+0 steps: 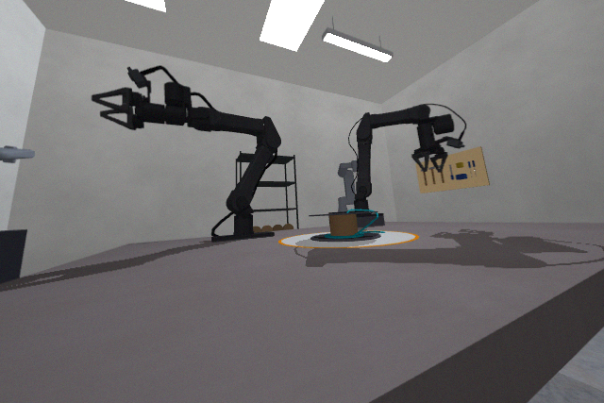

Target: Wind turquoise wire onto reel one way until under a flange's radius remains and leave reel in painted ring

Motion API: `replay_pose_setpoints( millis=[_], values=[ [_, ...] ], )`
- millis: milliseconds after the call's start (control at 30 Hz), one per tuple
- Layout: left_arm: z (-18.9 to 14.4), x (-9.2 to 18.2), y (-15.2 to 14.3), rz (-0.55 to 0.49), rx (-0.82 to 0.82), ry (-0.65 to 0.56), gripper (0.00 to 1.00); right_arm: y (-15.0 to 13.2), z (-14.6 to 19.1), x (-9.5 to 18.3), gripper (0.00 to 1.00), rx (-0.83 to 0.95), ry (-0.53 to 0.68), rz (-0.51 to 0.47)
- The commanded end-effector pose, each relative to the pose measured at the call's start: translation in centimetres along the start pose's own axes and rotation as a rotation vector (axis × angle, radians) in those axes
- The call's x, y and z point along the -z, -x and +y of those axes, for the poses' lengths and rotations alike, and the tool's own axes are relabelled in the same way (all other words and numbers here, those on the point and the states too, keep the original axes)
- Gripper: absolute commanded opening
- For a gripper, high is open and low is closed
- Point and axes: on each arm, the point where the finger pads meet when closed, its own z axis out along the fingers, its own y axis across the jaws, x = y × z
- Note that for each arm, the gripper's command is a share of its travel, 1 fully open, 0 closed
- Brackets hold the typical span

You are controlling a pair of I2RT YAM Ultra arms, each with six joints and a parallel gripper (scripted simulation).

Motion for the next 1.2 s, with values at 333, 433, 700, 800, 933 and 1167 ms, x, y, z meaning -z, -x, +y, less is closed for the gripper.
replay_pose_setpoints(
  millis=[333, 433, 700, 800, 933, 1167],
  values=[
    [-0.1, 1.8, 0.7, -0.04, 0.0, 0.043, 1.0, 2.7, 0.0, 1.1, 0.87, -0.008, 0.005, -0.082],
    [-0.1, 1.8, 0.7, -0.04, 0.0, 0.043, 1.0, 2.7, 0.0, 1.1, 0.67, -0.008, 0.005, -0.082],
    [-0.1, 1.8, 0.7, -0.04, 0.0, 0.043, 1.0, 2.7, 0.0, 1.1, 0.13, -0.008, 0.005, -0.082],
    [-0.1, 1.8, 0.7, -0.04, 0.0, 0.043, 1.0, 2.7, 0.0, 1.1, 0.0, -0.008, 0.005, -0.082],
    [-0.1, 1.8, 0.7, -0.04, 0.0, 0.043, 1.0, 2.7, 0.1, 1.1, 0.0, -0.008, 0.008, -0.082],
    [-0.1, 1.8, 0.7, -0.04, 0.0, 0.043, 1.0, 2.7, 3.8, 1.3, 0.0, -0.004, 0.105, -0.082]
  ],
)
